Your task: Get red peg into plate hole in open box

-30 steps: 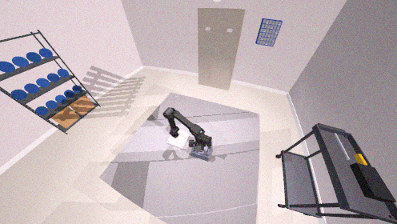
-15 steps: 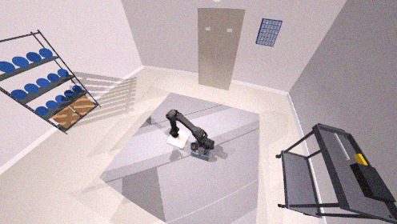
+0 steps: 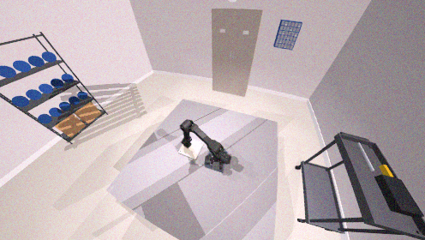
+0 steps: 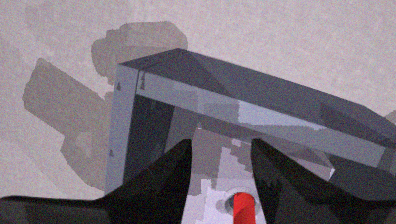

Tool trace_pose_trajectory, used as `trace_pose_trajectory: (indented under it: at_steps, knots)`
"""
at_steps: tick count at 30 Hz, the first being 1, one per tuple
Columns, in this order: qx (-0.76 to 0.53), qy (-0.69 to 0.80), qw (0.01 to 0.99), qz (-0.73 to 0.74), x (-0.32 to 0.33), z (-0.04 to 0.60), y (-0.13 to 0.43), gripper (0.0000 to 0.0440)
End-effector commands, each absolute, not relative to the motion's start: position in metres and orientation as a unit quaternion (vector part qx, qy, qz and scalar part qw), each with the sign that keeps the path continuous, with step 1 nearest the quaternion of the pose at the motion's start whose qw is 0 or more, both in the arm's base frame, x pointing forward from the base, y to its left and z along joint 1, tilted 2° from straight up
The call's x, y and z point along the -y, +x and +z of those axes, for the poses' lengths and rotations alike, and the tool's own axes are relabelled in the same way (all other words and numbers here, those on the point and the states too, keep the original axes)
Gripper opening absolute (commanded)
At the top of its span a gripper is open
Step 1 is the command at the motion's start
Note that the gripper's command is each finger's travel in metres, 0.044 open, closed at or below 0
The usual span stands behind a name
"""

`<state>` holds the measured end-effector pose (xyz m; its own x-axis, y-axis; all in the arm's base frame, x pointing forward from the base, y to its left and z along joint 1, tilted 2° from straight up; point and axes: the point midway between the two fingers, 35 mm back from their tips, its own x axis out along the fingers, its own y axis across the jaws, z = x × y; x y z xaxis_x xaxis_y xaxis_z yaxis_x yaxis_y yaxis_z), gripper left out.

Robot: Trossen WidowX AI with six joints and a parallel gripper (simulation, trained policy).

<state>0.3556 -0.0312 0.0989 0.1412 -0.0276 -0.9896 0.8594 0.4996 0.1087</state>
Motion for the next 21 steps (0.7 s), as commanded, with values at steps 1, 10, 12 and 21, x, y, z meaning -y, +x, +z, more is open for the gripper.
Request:
trace_pose_trajectory:
  at_steps: [1,10,12,21]
  knots:
    - [-0.568,0.369,0.654,-0.338,0.036,0.098,0.358,0.0145]
    - [-0.568,0.366,0.648,-0.352,0.058,0.099,0.363,0.0138]
    - [-0.567,0.365,0.647,-0.356,0.064,0.1,0.363,0.0138]
    - [-0.564,0.356,0.644,-0.375,0.089,0.102,0.364,0.0136]
